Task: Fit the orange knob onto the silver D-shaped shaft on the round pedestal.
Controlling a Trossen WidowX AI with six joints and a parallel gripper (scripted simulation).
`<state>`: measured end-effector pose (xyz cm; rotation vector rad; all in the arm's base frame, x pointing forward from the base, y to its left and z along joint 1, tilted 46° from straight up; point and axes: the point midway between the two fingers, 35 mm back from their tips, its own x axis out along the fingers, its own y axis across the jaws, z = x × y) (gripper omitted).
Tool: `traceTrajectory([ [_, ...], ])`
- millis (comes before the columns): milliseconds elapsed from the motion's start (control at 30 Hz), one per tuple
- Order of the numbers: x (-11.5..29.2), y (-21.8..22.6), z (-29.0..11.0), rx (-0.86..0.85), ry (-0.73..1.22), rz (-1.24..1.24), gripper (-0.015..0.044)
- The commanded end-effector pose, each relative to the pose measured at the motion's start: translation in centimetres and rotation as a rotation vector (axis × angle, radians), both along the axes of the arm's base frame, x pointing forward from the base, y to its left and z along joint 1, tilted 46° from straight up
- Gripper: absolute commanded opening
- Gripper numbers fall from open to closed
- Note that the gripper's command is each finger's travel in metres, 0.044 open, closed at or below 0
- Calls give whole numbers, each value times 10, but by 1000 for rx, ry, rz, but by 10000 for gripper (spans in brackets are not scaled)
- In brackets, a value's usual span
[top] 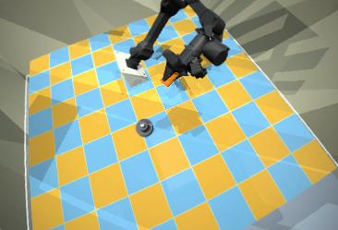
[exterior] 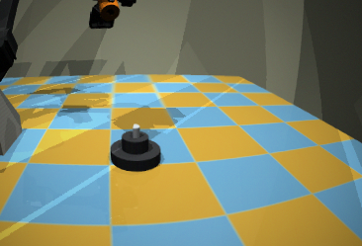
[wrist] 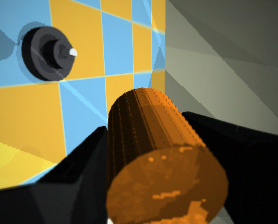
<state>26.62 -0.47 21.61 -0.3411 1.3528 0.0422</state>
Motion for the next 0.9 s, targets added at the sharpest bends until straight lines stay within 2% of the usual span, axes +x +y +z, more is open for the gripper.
traceTrajectory([
  [0,0,0,0,-2,1,3,0],
  [867,-1,2,-2,-6,-6,-2,0],
])
